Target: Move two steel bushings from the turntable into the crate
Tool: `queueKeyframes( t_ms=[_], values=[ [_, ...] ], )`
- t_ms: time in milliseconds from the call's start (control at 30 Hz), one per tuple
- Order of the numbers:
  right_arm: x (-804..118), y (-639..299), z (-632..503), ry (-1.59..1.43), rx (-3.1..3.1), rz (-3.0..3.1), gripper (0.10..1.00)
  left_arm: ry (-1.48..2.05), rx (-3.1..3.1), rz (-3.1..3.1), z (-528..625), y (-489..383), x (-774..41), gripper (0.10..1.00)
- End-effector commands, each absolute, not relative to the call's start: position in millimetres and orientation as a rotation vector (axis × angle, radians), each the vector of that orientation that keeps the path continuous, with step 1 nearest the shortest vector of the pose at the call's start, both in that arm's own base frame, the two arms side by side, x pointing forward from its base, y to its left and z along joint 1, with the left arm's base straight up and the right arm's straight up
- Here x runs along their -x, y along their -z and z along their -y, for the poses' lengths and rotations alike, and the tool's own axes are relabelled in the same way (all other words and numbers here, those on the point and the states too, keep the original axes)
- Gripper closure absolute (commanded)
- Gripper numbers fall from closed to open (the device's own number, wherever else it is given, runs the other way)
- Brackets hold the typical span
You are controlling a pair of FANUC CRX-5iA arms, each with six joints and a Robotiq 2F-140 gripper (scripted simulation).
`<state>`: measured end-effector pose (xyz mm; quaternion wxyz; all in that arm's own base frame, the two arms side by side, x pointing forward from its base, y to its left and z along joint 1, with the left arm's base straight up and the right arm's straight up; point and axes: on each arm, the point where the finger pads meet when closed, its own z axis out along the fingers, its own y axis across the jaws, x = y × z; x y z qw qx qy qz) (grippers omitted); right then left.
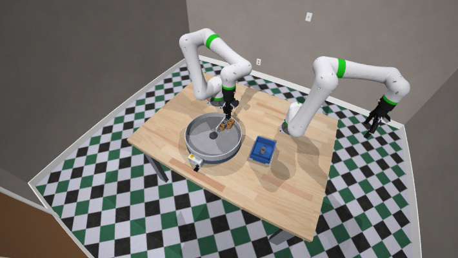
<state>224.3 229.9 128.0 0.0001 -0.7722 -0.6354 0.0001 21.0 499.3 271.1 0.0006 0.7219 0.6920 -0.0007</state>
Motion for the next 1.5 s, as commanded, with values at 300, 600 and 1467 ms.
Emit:
queueKeyframes(
  t_ms=[300, 600, 1467],
  values=[
    [-224.6, -128.5, -230.2, 0.002, 2.426, 1.996, 0.914, 0.0, -2.268, -2.174, -499.6, -272.0, -21.1, 0.098],
    [-224.6, -128.5, -230.2, 0.002, 2.426, 1.996, 0.914, 0.0, -2.268, -2.174, -499.6, -272.0, -21.1, 0.098],
    [-224.6, -115.5, -230.2, 0.002, 2.426, 1.996, 0.914, 0.0, -2.268, -2.174, -499.6, -272.0, -21.1, 0.098]
  ],
)
